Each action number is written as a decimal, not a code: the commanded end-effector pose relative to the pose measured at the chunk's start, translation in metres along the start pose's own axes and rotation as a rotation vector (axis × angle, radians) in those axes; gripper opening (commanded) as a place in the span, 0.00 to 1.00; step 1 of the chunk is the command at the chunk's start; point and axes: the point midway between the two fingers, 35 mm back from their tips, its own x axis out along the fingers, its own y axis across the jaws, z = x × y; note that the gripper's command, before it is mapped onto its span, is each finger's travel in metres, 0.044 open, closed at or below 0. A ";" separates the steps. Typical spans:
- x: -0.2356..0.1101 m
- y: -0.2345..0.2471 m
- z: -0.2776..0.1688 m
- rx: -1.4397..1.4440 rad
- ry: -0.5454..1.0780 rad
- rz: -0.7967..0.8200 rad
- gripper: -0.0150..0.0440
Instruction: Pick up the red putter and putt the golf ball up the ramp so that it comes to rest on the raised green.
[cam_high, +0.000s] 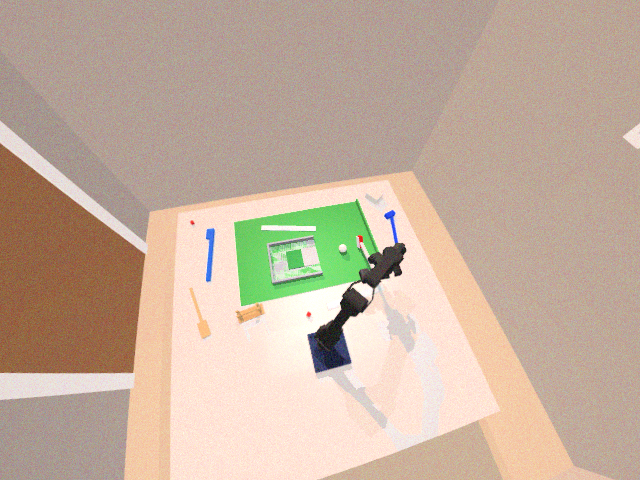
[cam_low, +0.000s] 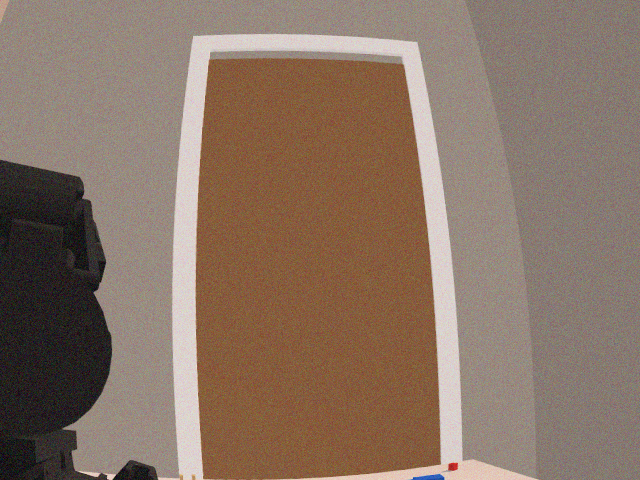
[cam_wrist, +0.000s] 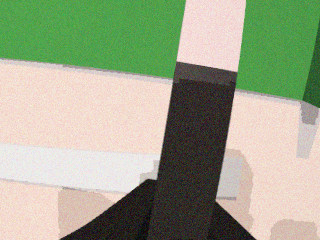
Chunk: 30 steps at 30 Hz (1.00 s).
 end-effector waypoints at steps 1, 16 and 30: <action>0.000 -0.004 0.000 -0.005 0.000 0.001 0.25; 0.000 0.126 0.002 -0.004 -0.001 0.013 0.25; -0.038 0.132 0.002 -0.005 -0.001 0.013 0.25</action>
